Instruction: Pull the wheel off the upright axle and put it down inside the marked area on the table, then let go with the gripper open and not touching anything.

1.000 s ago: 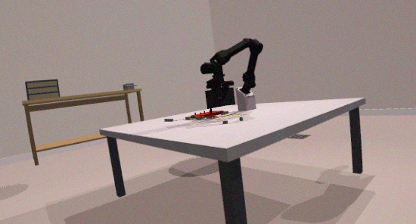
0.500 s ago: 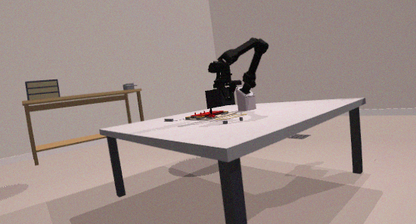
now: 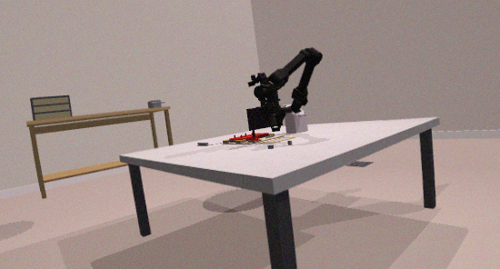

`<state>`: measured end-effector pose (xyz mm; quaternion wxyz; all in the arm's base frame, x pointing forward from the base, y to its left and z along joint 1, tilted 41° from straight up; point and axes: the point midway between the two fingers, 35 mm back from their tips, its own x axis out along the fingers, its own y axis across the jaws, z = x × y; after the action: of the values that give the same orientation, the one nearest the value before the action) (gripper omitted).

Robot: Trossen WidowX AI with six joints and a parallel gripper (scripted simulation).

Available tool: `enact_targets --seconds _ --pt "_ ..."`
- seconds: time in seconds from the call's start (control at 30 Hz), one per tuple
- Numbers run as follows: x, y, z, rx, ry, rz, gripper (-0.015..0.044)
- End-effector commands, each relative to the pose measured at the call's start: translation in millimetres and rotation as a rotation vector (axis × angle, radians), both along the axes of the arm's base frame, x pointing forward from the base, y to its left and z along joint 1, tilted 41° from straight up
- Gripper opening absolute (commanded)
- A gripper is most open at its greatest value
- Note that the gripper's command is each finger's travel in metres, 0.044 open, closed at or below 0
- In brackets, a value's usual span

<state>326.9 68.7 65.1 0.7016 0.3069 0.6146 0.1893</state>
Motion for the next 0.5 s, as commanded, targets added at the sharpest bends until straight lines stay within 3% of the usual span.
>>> enact_targets --seconds 0.0,0.33,0.47 --pt "0.1 14.8 -19.7 -0.001 0.018 0.003 0.0" --pt "1.3 32.7 -38.2 0.004 0.017 0.002 0.0" --pt "1.4 31.0 -34.1 0.006 0.012 0.005 0.0105"
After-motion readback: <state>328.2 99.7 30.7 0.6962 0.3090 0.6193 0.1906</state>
